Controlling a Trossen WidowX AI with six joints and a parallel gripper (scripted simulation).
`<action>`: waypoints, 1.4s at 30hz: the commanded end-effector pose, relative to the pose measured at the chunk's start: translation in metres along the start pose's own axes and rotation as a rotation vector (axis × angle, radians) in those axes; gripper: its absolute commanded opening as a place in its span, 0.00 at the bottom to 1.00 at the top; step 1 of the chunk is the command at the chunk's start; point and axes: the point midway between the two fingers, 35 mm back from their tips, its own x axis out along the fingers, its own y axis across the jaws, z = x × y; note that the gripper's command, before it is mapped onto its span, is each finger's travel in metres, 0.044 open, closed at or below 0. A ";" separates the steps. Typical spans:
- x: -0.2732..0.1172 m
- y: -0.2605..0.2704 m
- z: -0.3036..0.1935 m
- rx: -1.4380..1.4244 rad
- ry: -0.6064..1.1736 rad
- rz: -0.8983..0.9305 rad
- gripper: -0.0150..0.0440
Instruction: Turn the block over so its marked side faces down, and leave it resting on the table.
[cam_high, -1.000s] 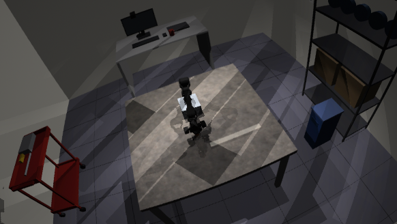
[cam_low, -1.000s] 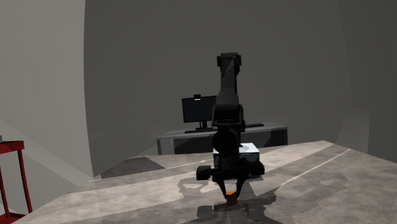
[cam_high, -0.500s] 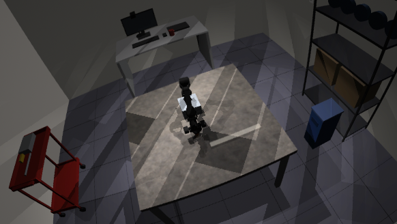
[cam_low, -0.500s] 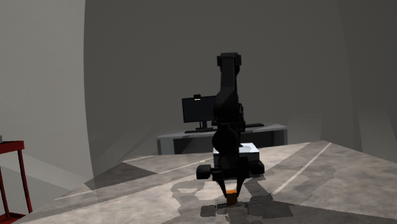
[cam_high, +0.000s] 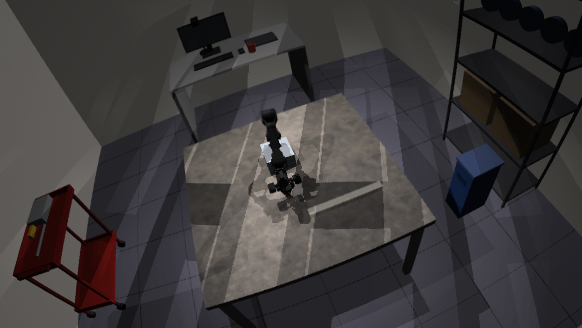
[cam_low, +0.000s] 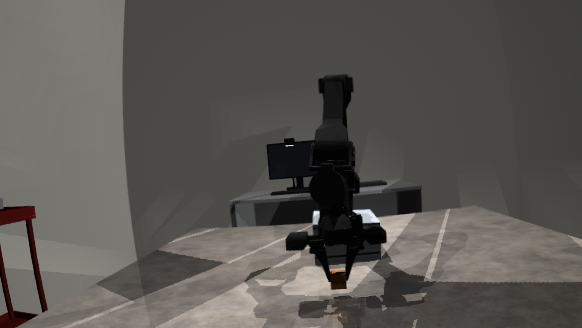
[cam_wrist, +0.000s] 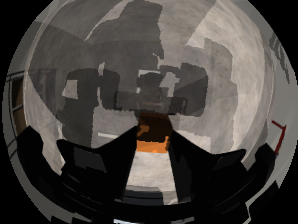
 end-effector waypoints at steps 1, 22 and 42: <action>0.002 0.000 0.001 0.002 -0.062 0.005 0.25; 0.004 0.001 -0.006 0.000 -0.411 0.004 0.25; 0.030 -0.004 0.001 0.014 -0.608 0.000 0.25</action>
